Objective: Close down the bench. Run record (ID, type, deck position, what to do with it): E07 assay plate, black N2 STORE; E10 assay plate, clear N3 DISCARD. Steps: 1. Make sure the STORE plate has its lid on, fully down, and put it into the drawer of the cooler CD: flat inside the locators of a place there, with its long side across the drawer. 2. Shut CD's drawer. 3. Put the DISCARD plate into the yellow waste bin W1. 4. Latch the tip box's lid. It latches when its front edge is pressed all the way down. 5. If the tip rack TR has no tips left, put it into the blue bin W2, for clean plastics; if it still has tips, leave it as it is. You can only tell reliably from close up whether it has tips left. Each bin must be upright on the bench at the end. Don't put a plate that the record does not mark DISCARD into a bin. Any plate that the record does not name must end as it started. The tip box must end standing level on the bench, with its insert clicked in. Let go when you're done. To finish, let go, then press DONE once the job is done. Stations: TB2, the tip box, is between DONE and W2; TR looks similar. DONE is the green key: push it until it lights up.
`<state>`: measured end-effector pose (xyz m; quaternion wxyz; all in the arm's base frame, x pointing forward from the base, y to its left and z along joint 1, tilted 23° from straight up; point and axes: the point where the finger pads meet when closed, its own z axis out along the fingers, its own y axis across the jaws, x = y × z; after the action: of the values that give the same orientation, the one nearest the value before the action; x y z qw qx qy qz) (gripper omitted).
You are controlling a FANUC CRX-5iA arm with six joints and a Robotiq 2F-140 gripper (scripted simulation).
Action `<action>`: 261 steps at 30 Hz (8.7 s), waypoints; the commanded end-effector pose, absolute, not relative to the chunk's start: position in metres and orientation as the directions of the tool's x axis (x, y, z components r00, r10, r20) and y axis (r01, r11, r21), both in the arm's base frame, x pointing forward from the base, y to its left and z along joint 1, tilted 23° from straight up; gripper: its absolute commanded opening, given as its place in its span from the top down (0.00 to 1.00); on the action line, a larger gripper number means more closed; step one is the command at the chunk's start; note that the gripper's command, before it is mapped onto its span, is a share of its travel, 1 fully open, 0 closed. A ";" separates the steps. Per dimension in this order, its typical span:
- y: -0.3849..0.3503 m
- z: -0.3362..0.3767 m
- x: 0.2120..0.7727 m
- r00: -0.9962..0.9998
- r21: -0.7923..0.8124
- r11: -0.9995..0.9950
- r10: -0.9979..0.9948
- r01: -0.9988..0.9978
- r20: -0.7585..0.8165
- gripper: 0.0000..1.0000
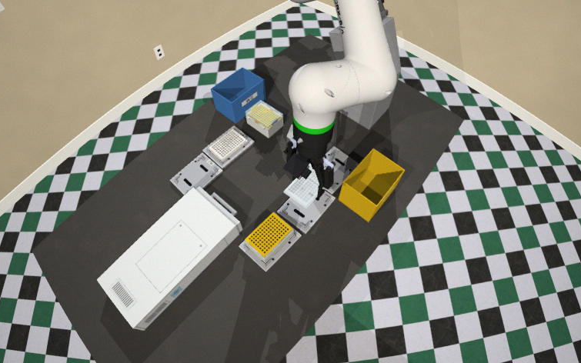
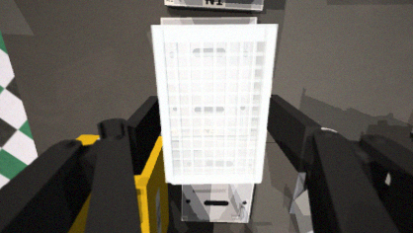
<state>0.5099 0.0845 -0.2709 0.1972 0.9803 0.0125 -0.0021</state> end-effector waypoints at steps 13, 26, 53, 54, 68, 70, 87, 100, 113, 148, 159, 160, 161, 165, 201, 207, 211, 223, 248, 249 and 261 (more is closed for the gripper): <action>0.093 -0.272 0.500 1.000 0.386 -0.922 -0.013 -0.015 0.008 0.90; 0.109 -0.279 0.476 1.000 0.386 -0.922 -0.013 -0.015 0.008 0.90; 0.147 -0.295 0.423 1.000 0.386 -0.922 -0.013 -0.015 0.007 0.90; 0.148 -0.295 0.421 1.000 0.386 -0.922 -0.013 -0.015 0.007 0.90; 0.166 -0.303 0.396 1.000 0.386 -0.922 -0.013 -0.015 0.007 0.90; 0.169 -0.304 0.391 1.000 0.386 -0.923 -0.013 -0.015 0.007 0.90; 0.191 -0.313 0.359 1.000 0.386 -0.923 -0.013 -0.015 0.007 0.90; 0.207 -0.320 0.336 1.000 0.386 -0.923 -0.013 -0.015 0.007 0.90; 0.209 -0.321 0.334 1.000 0.386 -0.923 -0.013 -0.015 0.007 0.90; 0.197 -0.348 0.334 1.000 0.386 -0.923 -0.013 -0.015 0.007 0.90; 0.193 -0.358 0.334 1.000 0.386 -0.923 -0.013 -0.015 0.007 0.90; 0.193 -0.358 0.334 1.000 0.386 -0.923 -0.013 -0.015 0.007 0.90; 0.193 -0.358 0.334 1.000 0.386 -0.923 -0.013 -0.015 0.007 0.90; 0.193 -0.358 0.334 1.000 0.386 -0.923 -0.013 -0.015 0.007 0.90; 0.193 -0.358 0.334 1.000 0.386 -0.923 -0.013 -0.015 0.007 0.30; 0.194 -0.356 0.334 1.000 0.386 -0.923 -0.013 -0.015 0.007 0.30; 0.195 -0.354 0.334 1.000 0.386 -0.923 -0.013 -0.015 0.007 0.30; 0.201 -0.339 0.334 1.000 0.386 -0.923 -0.013 -0.015 0.007 0.30; 0.207 -0.320 0.338 1.000 0.385 -0.922 -0.027 -0.030 0.013 0.30; 0.206 -0.319 0.342 1.000 0.385 -0.922 -0.027 -0.030 0.013 0.30; 0.193 -0.311 0.379 1.000 0.385 -0.922 -0.027 -0.030 0.013 0.30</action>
<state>0.3716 0.1945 -0.3128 0.1972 0.9802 -0.0151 0.0039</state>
